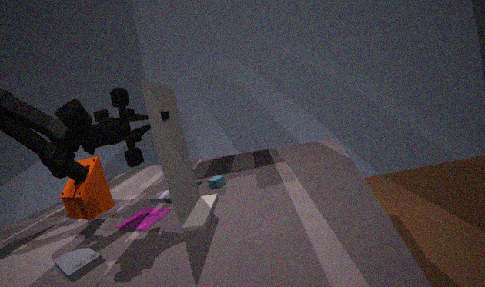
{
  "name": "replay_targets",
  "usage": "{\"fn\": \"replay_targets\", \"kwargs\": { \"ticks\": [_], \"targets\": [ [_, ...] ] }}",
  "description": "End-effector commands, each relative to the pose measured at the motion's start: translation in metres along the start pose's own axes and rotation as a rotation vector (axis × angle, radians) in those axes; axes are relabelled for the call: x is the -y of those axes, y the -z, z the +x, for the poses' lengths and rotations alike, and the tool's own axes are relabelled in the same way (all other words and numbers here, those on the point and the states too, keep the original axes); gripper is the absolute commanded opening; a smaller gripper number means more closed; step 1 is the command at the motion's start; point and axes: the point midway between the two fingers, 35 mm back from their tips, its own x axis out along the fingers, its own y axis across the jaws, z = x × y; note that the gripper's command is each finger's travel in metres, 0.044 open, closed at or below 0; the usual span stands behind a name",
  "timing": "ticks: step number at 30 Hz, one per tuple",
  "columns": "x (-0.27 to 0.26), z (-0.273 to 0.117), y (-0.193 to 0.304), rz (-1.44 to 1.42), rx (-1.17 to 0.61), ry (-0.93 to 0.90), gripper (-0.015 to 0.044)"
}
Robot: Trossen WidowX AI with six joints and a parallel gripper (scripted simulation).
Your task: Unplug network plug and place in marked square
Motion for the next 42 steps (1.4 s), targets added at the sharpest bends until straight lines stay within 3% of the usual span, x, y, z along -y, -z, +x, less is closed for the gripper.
{"fn": "replay_targets", "kwargs": {
  "ticks": [1,42],
  "targets": [
    [0.0,-0.003,0.001,0.003,0.004,0.004,0.0],
    [0.0,-0.023,0.004,0.003,0.003,0.005,0.0]
  ]
}}
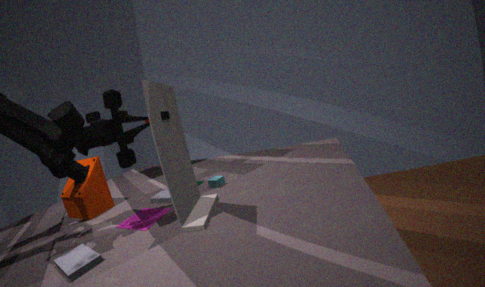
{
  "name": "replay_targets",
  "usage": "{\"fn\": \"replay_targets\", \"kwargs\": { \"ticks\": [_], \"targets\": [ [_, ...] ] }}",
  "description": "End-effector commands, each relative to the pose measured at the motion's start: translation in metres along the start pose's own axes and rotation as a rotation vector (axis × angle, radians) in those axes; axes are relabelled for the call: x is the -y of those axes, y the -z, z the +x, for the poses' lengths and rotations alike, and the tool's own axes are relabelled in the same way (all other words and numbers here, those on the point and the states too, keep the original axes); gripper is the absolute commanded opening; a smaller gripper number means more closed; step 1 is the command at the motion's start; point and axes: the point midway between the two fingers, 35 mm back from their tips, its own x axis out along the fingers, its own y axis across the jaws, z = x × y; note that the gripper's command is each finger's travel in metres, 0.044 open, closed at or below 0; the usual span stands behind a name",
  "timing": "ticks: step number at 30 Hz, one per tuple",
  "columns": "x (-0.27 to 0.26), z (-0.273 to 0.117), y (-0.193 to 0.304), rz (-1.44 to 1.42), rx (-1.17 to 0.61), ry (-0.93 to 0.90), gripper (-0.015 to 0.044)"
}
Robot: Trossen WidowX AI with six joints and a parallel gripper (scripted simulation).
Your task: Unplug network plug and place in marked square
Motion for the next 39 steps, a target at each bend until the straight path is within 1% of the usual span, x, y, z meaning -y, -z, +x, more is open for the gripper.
{"fn": "replay_targets", "kwargs": {
  "ticks": [1,39],
  "targets": [
    [0.001,-0.003,0.002,0.001,-0.007,0.001,0.0],
    [0.001,-0.019,0.001,0.001,-0.008,0.002,0.0]
  ]
}}
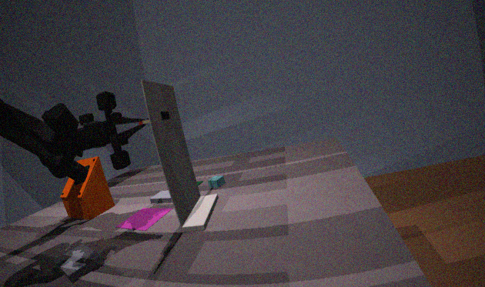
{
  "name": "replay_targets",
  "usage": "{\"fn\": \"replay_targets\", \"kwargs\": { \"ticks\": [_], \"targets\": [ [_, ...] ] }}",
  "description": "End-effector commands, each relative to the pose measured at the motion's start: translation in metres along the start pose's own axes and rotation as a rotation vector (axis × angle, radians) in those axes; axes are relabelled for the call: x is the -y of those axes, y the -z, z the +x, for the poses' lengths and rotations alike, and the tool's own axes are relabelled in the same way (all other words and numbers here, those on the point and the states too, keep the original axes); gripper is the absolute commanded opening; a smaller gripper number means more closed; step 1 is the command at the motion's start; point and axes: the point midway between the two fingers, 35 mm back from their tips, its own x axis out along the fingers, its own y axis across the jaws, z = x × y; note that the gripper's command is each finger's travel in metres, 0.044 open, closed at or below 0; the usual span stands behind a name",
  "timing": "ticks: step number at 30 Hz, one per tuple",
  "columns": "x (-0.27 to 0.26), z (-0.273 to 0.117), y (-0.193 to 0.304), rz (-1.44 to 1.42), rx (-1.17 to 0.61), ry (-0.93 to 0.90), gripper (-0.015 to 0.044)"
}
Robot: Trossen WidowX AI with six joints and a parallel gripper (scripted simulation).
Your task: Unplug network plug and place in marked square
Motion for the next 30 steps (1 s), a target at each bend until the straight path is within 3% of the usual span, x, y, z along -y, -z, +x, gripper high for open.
{"fn": "replay_targets", "kwargs": {
  "ticks": [1,30],
  "targets": [
    [0.001,-0.003,0.002,-0.002,-0.007,0.001,0.0],
    [0.001,-0.014,0.001,-0.002,-0.007,0.001,0.0]
  ]
}}
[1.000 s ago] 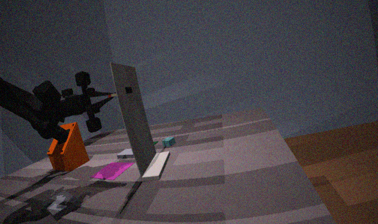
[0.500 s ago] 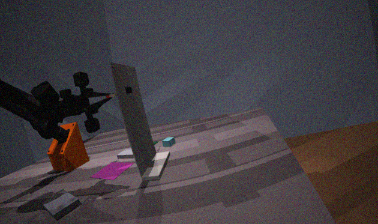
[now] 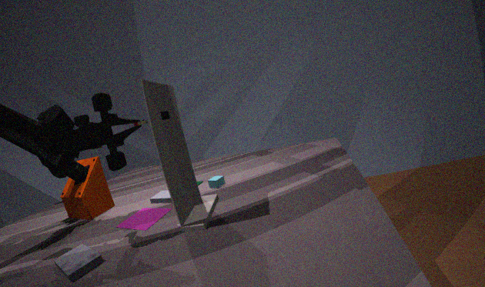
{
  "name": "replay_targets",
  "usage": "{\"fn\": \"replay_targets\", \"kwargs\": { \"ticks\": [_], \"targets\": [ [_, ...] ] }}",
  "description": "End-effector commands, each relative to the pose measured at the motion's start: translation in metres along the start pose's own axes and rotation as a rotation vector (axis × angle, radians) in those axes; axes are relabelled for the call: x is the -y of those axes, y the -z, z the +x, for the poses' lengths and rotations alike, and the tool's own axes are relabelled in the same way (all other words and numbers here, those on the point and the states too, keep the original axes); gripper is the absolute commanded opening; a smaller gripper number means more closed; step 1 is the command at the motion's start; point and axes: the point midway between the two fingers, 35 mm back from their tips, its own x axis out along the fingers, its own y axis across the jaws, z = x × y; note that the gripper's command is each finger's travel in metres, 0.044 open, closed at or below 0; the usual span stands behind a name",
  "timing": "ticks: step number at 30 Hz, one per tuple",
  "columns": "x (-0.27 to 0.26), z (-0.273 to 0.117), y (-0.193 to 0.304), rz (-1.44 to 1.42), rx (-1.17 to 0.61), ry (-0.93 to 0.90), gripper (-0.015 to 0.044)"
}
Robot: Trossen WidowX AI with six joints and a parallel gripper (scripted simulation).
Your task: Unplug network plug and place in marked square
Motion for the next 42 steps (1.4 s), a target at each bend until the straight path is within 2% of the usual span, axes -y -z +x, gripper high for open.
{"fn": "replay_targets", "kwargs": {
  "ticks": [1,42],
  "targets": [
    [0.001,-0.002,0.002,-0.002,-0.006,0.001,0.0],
    [0.0,-0.015,-0.001,0.0,-0.001,0.001,0.0]
  ]
}}
